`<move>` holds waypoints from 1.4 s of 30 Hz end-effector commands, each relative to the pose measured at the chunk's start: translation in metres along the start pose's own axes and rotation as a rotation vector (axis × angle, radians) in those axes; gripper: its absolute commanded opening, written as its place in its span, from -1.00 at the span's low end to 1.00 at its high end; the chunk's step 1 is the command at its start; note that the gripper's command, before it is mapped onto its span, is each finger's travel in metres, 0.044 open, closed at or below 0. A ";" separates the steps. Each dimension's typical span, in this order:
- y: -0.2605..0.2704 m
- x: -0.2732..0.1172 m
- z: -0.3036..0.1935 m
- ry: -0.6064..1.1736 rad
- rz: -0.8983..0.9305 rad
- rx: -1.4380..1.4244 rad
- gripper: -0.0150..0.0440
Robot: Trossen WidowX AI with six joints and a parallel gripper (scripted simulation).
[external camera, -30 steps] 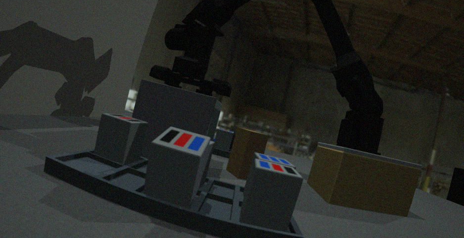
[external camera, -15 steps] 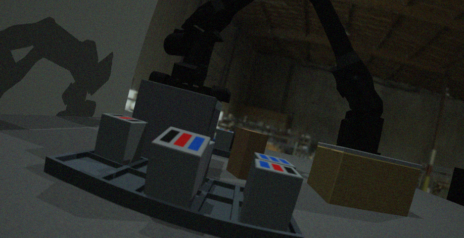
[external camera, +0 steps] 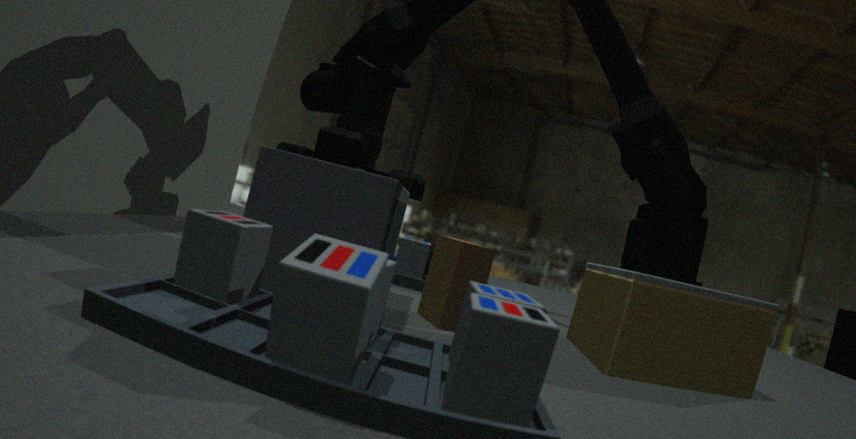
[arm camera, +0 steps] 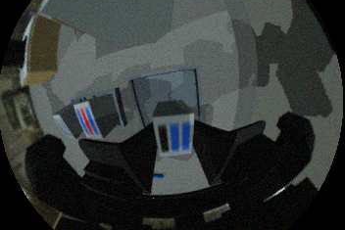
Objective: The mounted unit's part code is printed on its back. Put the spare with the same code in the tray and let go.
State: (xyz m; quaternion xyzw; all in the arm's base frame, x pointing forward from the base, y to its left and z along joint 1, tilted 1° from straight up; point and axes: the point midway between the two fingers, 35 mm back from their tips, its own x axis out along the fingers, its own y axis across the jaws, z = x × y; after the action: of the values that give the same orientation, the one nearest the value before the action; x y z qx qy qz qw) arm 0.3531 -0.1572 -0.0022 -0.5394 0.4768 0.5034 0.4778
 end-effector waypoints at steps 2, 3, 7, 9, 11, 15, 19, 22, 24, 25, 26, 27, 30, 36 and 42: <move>0.000 0.001 0.000 0.000 0.000 0.000 -0.40; 0.000 0.001 0.000 0.000 0.000 0.000 -0.31; 0.000 0.001 0.000 0.000 0.000 0.000 0.04; 0.000 0.001 0.000 0.000 0.000 0.000 0.22; 0.000 0.001 0.000 0.000 0.000 0.000 0.40; 0.000 0.001 0.000 0.000 0.000 0.000 0.75; 0.000 -0.002 0.000 0.000 0.000 0.000 1.00; -0.003 -0.043 -0.002 -0.002 -0.001 -0.001 1.00; -0.002 -0.080 -0.001 -0.004 -0.001 -0.003 1.00; -0.001 -0.094 0.000 -0.005 -0.001 -0.003 1.00; 0.000 -0.103 0.000 -0.005 -0.001 -0.003 1.00; 0.001 -0.106 0.001 -0.005 -0.001 -0.003 1.00; 0.001 -0.106 0.001 -0.005 -0.001 -0.003 1.00; 0.000 -0.110 -0.001 0.008 -0.015 -0.002 1.00; 0.000 -0.110 -0.001 0.008 -0.015 -0.002 1.00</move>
State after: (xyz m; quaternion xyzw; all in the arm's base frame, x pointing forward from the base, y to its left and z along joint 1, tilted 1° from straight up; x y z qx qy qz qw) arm 0.3490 -0.1545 0.1076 -0.5447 0.4744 0.4990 0.4788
